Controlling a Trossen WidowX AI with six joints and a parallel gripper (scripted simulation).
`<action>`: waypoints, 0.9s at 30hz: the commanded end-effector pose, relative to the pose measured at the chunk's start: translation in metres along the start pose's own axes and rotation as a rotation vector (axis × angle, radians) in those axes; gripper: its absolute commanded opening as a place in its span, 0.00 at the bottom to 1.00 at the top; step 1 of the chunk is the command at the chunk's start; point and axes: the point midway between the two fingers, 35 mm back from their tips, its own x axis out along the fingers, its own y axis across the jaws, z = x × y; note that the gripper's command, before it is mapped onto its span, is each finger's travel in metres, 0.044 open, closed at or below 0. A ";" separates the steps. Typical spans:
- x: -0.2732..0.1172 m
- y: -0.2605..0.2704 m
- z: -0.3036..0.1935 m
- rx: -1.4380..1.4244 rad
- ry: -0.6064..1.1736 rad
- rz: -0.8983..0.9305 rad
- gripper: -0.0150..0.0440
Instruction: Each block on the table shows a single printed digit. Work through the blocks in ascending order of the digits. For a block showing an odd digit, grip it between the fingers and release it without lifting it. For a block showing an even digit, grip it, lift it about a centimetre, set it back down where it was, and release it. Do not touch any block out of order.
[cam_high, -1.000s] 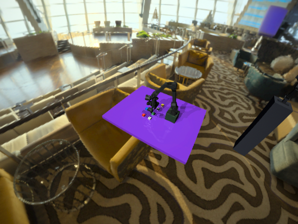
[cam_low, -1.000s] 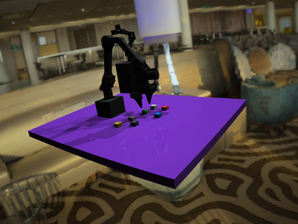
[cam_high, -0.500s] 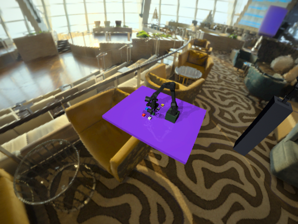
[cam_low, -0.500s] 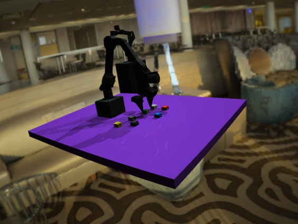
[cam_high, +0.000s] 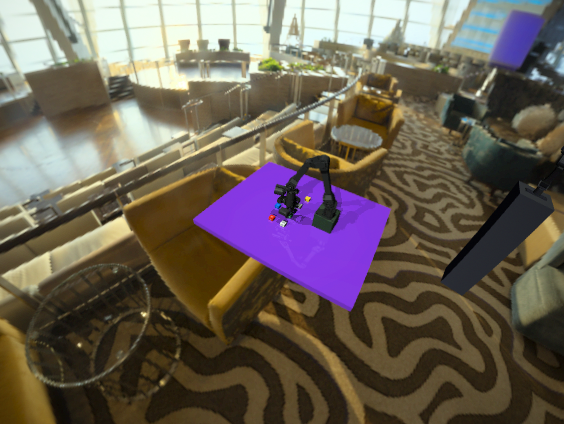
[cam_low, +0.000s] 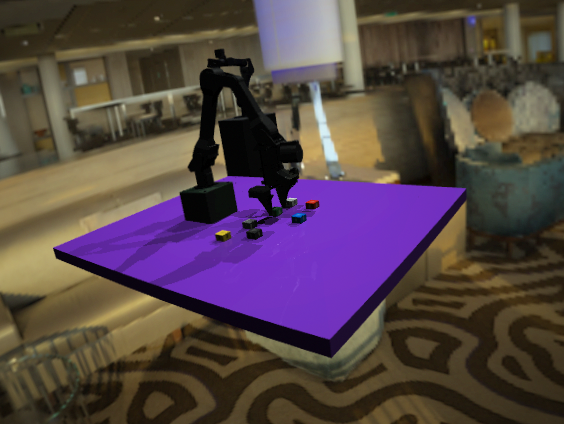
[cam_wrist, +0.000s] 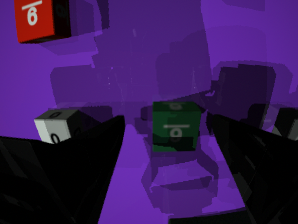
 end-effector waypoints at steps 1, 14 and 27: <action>0.001 0.000 0.000 0.004 0.001 0.003 0.58; 0.001 0.000 0.000 0.004 0.001 0.003 0.46; -0.006 0.001 0.000 0.004 0.001 0.003 0.46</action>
